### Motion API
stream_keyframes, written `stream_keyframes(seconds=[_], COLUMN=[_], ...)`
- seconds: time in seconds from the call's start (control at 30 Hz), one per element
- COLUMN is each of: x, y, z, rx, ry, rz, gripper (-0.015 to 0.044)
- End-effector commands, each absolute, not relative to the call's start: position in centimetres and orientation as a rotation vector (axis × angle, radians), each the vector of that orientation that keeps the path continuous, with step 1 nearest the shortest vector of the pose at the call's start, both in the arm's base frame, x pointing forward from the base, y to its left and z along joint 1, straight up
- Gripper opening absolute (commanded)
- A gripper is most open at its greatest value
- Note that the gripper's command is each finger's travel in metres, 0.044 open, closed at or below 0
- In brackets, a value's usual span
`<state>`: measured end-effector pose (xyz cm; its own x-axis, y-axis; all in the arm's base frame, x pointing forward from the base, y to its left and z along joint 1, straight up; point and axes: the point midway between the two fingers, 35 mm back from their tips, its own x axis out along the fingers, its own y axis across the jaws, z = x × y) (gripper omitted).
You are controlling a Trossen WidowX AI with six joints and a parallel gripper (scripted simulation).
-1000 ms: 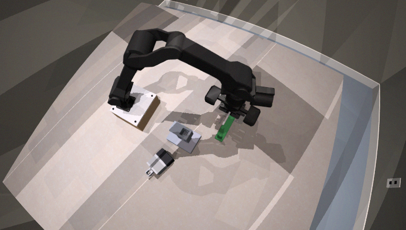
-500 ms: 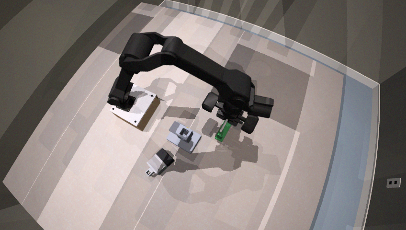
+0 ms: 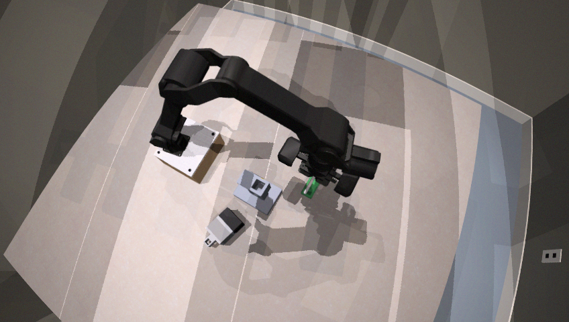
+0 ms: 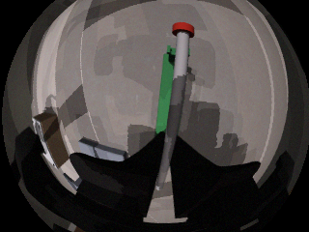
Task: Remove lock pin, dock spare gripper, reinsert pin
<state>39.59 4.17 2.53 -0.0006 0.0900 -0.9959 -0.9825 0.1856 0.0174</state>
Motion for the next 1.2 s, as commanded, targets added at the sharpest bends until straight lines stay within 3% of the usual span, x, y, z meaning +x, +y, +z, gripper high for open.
stream_keyframes(seconds=[0.0,1.17], x=[39.7,39.7], y=[4.0,4.0], z=[2.0,-1.0], rx=[-1.007,-1.004], ry=[1.230,1.232], rz=[1.118,1.122], gripper=[0.0000,0.0000])
